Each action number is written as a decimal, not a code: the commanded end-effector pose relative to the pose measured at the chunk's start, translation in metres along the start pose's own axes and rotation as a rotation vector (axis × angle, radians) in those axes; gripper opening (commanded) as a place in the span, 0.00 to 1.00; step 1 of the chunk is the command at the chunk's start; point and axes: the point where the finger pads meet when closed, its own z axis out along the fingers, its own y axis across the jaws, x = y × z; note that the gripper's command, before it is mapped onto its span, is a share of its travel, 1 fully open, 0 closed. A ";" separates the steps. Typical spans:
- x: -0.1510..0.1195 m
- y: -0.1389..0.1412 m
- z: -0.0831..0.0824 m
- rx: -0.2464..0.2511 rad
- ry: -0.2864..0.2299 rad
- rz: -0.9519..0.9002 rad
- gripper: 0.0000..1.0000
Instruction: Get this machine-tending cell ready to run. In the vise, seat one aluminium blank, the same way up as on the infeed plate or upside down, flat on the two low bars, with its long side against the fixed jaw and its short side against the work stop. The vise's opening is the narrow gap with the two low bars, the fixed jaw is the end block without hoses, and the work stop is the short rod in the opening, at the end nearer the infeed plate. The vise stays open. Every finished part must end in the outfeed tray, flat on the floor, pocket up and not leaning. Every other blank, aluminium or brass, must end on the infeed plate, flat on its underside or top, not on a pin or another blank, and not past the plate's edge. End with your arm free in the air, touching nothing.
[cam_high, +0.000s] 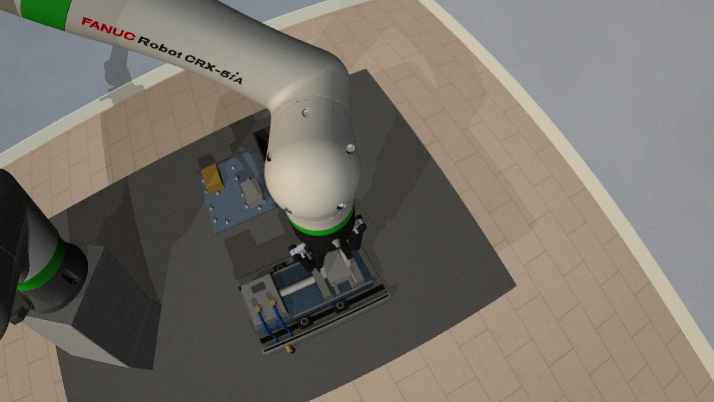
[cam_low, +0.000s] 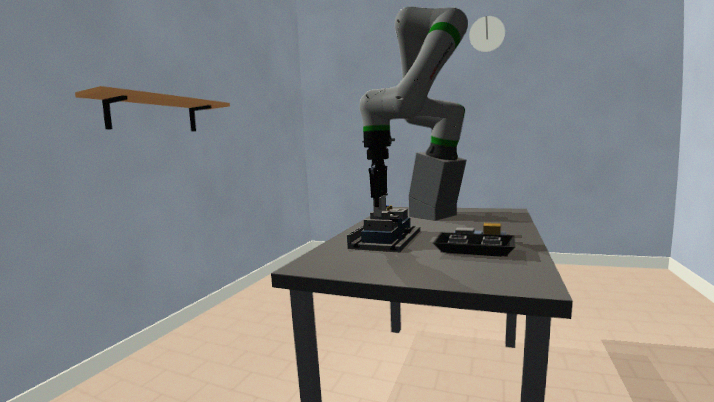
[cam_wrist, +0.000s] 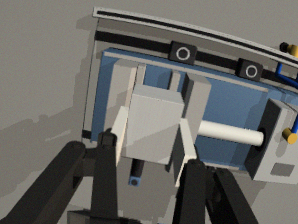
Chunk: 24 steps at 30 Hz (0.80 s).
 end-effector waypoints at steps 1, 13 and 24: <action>0.000 0.000 0.000 0.000 0.000 0.000 0.00; -0.002 -0.001 0.000 0.000 0.000 0.000 0.00; -0.003 -0.001 0.000 0.000 0.000 0.000 0.00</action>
